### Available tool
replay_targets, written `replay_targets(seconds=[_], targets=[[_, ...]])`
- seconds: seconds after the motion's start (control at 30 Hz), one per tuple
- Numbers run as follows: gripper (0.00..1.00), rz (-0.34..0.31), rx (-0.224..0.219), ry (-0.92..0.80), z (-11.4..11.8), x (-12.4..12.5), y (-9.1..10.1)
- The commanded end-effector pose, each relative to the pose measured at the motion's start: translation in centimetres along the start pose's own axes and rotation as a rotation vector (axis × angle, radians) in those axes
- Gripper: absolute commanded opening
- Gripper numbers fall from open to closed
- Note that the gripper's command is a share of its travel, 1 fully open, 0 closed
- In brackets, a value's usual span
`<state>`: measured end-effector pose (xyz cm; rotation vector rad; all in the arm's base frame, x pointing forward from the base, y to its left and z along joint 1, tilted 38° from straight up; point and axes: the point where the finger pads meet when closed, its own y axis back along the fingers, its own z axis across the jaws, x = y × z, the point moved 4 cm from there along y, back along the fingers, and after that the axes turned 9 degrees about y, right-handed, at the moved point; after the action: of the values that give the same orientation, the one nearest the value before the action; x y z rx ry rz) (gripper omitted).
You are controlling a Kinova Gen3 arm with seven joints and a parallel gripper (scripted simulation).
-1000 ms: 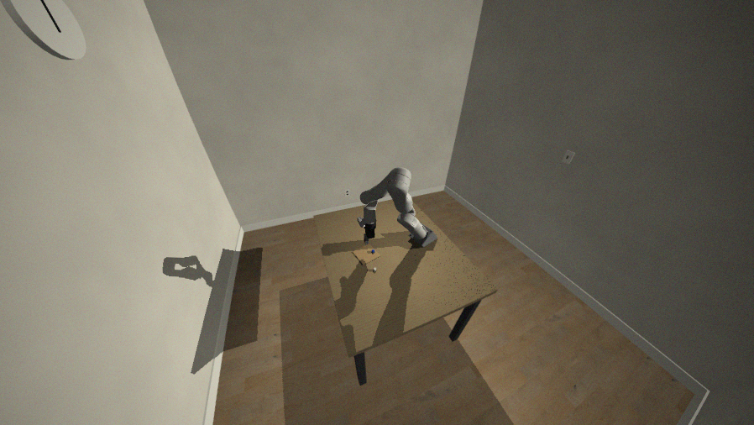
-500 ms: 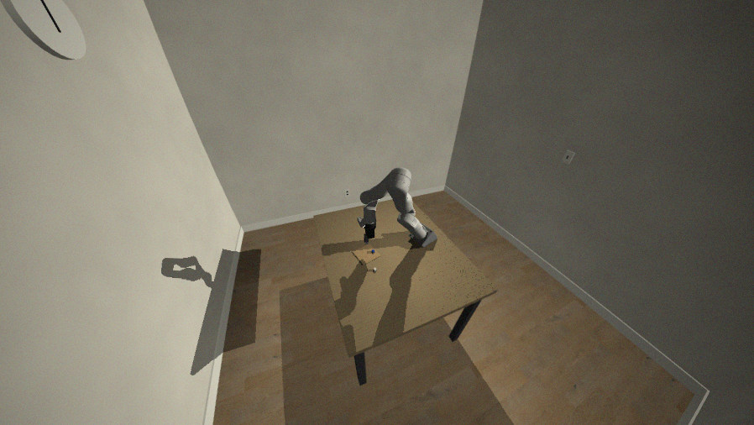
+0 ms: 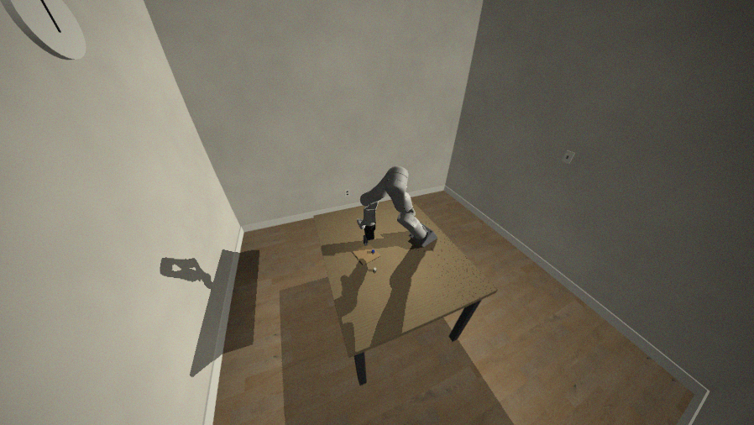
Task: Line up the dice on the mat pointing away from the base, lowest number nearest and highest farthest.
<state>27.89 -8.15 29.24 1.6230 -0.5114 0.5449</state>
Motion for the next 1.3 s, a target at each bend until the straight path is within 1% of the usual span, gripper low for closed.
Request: replay_targets(seconds=[0.0, 0.1, 0.17, 0.43, 0.63, 0.8, 0.93, 1.0, 1.27], targets=[[0.34, -0.008, 0.012, -0.002, -0.2, -0.3, -0.8], [0.34, -0.008, 0.012, -0.002, -0.2, -0.3, -1.7], [0.34, -0.008, 0.012, -0.002, -0.2, -0.3, -1.7], [0.34, -0.008, 0.012, -0.002, -0.3, -0.3, -4.3], [0.34, -0.008, 0.012, -0.002, -0.3, -0.3, -5.7], [0.34, -0.008, 0.012, -0.002, -0.3, -0.3, -6.2], [0.34, -0.026, 0.029, -0.004, -0.2, -0.2, -7.3], [0.34, -0.032, 0.028, -0.003, -0.3, -0.2, -7.7], [0.34, -0.037, 0.02, -0.004, -0.3, -0.2, -8.2]])
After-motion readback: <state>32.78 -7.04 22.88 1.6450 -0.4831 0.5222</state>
